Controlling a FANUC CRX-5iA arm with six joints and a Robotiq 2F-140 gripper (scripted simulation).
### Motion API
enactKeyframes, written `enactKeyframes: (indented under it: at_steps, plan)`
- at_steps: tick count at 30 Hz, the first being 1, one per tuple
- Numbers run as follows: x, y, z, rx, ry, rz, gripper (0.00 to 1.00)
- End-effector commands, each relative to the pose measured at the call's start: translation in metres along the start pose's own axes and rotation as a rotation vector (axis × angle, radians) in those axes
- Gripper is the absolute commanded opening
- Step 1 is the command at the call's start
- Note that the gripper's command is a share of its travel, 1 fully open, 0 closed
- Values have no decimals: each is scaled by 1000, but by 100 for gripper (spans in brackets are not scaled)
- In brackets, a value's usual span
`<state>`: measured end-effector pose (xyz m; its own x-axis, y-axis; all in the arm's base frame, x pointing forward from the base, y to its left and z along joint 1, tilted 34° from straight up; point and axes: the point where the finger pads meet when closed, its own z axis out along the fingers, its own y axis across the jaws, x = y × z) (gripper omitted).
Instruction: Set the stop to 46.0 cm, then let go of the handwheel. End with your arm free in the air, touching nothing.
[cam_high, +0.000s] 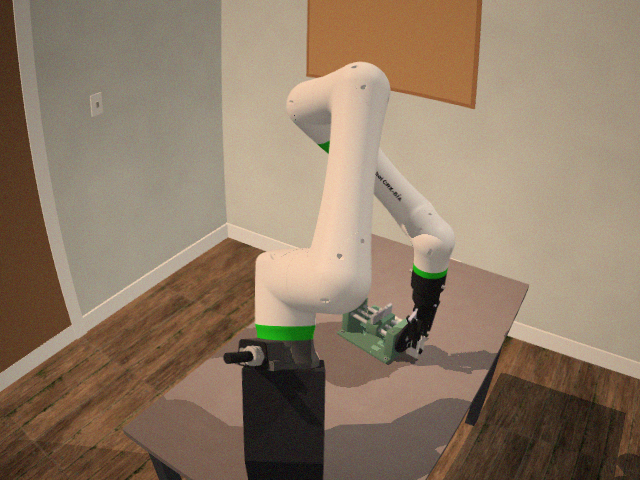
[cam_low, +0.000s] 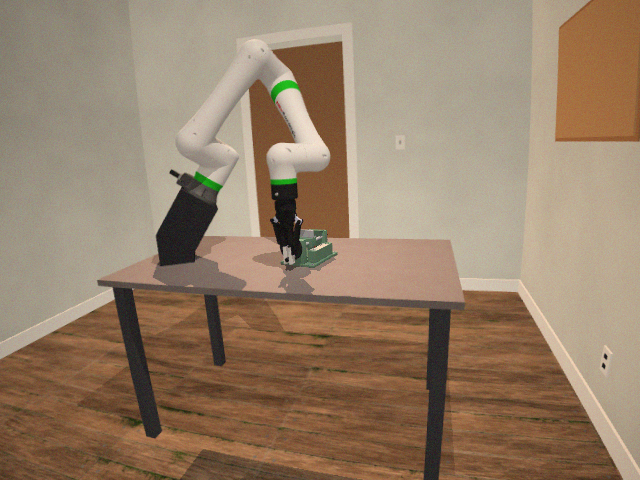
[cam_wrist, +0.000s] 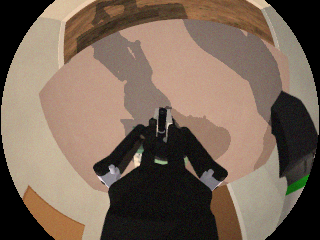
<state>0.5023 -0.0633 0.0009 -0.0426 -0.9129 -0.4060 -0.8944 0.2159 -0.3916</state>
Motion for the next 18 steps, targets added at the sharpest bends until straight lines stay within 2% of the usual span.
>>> enactKeyframes:
  at_steps: [1,18]
  plan:
    - [0,-1,0,1,0,0,4]
    - [0,-7,-4,1,0,0,4]
